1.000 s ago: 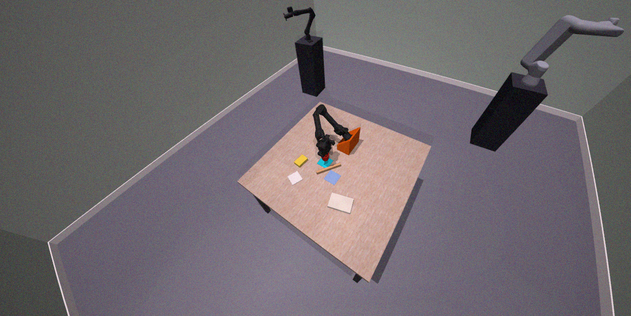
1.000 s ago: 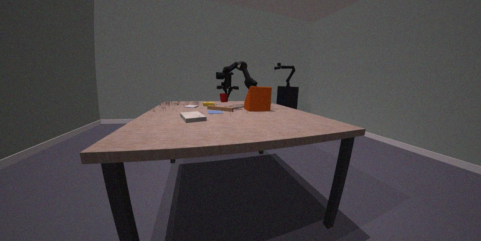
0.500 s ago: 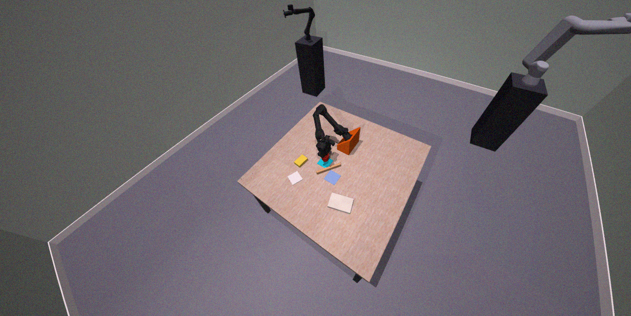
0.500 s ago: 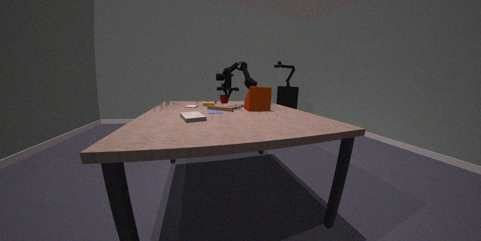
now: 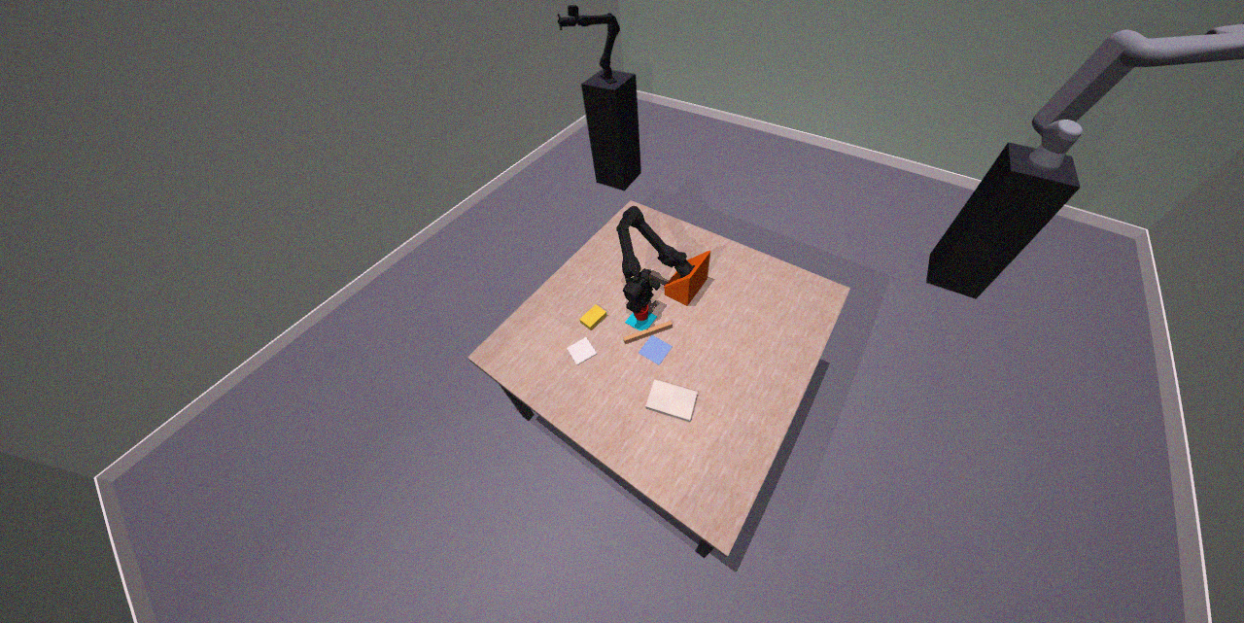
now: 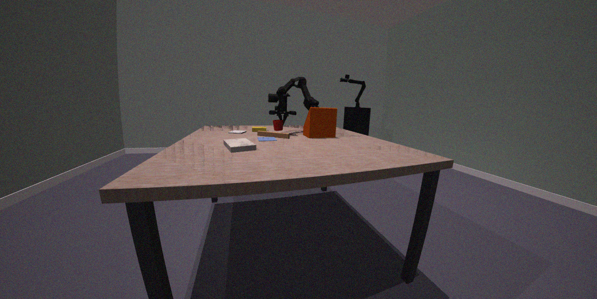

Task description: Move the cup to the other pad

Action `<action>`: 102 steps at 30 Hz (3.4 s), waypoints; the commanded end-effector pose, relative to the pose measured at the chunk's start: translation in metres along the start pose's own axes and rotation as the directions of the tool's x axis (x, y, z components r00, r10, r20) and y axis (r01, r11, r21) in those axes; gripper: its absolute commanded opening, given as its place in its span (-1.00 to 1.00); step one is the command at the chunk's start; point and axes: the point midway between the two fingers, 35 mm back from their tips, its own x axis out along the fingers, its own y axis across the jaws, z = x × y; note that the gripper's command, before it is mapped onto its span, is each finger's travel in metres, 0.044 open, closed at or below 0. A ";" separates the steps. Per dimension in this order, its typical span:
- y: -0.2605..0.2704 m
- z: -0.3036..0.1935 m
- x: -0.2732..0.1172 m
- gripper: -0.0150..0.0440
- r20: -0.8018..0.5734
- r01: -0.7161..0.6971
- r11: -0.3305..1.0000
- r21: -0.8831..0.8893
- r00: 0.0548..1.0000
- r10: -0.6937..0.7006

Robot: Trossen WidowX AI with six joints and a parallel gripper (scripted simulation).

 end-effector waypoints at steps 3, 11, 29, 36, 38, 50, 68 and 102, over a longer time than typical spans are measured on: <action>-0.002 0.000 0.007 -0.49 0.005 0.003 1.000 -0.007 1.000 -0.003; -0.003 0.001 0.015 -0.49 0.006 0.003 1.000 -0.007 1.000 -0.003; -0.003 0.003 0.027 -0.49 0.005 0.000 1.000 0.000 1.000 0.000; -0.003 0.003 0.027 -0.49 0.005 0.000 1.000 0.000 1.000 0.000; -0.003 0.003 0.027 -0.49 0.005 0.000 1.000 0.000 1.000 0.000; -0.003 0.003 0.026 -0.06 0.004 0.000 1.000 0.000 1.000 0.000; -0.002 0.001 0.008 -0.06 0.001 0.002 1.000 -0.003 1.000 -0.002; -0.006 -0.002 -0.017 0.39 0.008 0.008 1.000 -0.013 1.000 -0.008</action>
